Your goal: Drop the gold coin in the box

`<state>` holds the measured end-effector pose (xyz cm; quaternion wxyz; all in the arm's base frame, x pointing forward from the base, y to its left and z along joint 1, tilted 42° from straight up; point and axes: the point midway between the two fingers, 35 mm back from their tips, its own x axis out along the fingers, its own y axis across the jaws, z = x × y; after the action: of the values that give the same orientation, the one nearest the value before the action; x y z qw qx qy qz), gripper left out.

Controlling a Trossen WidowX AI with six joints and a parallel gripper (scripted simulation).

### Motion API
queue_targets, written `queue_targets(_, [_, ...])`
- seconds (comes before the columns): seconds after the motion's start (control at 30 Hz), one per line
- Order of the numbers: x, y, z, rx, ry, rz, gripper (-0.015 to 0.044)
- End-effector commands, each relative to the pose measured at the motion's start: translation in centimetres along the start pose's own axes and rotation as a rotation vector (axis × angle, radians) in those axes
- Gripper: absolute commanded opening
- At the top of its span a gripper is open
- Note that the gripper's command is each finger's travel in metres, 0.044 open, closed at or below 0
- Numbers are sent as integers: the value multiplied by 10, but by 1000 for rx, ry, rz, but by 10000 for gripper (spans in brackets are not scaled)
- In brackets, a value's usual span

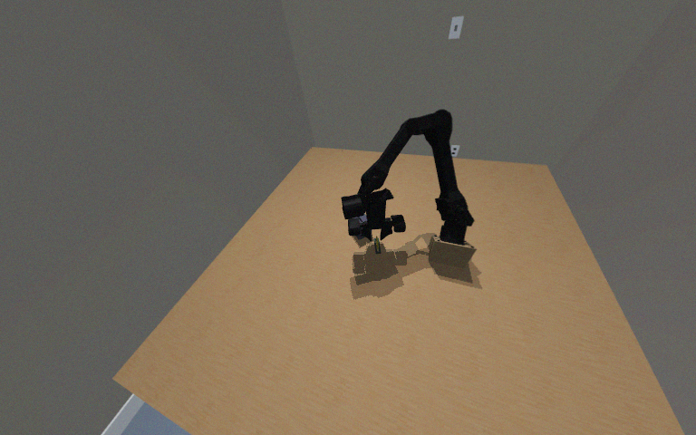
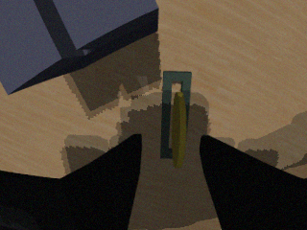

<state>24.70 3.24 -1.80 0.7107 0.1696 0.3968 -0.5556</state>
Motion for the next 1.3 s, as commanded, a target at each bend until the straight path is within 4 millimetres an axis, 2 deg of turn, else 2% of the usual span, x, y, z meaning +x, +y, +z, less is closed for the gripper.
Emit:
queue_targets(0.0, [9,-4,0,-10,-5,-13,161])
queue_targets(0.53, [32,-6,0,-8,-8,-13,161])
queue_targets(0.7, [32,-6,0,-8,-8,-13,29])
queue_targets(0.87, [32,-6,0,-8,-8,-13,0])
queue_targets(1.07, [31,-6,0,-8,-8,-13,0])
queue_targets(1.27, [19,-3,-1,-8,-5,-12,0])
